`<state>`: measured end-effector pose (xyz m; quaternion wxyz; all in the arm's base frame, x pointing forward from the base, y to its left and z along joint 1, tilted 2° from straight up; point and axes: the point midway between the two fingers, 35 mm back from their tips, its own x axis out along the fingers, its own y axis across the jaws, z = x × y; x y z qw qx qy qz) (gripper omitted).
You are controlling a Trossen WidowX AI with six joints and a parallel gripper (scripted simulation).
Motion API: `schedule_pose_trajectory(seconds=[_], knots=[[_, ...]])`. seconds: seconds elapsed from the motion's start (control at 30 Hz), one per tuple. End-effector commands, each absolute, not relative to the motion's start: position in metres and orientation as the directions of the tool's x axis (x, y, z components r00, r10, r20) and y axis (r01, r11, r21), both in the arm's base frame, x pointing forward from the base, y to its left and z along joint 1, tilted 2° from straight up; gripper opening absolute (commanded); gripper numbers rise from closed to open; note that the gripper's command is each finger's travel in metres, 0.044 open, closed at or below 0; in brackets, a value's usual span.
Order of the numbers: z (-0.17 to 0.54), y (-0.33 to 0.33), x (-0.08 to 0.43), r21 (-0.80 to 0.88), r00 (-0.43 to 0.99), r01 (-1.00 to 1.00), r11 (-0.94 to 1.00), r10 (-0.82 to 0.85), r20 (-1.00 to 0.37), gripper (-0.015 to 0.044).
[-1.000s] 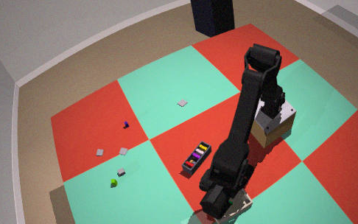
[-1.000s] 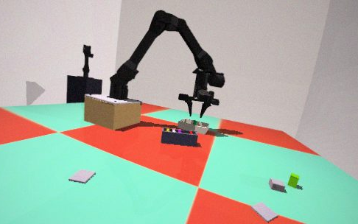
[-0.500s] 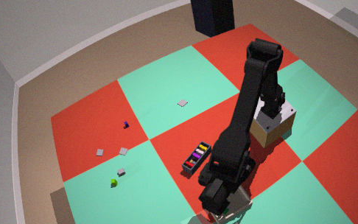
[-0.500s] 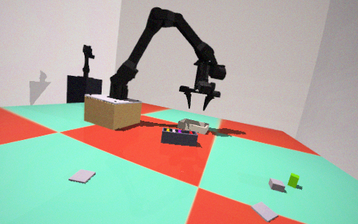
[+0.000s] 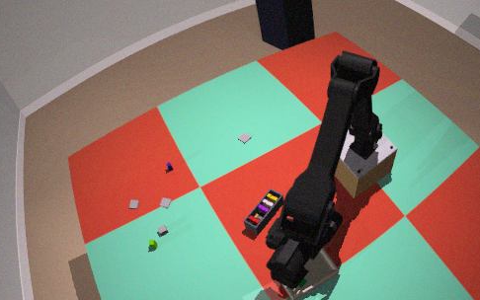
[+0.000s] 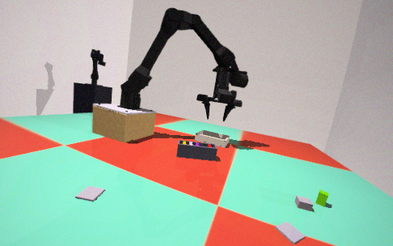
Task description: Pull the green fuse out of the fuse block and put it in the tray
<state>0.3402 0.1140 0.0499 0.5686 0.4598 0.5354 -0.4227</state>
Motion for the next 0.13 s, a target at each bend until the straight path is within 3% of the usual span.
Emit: schedule_pose_trajectory(seconds=[0.0, 0.1], knots=[[0.0498, 0.114, 0.3402, 0.07, 0.069, 0.973, 0.22, 0.012, -0.998, 0.033], [0.0498, 0.114, 0.3402, 0.07, 0.069, 0.973, 0.22, 0.012, -0.998, 0.033]])
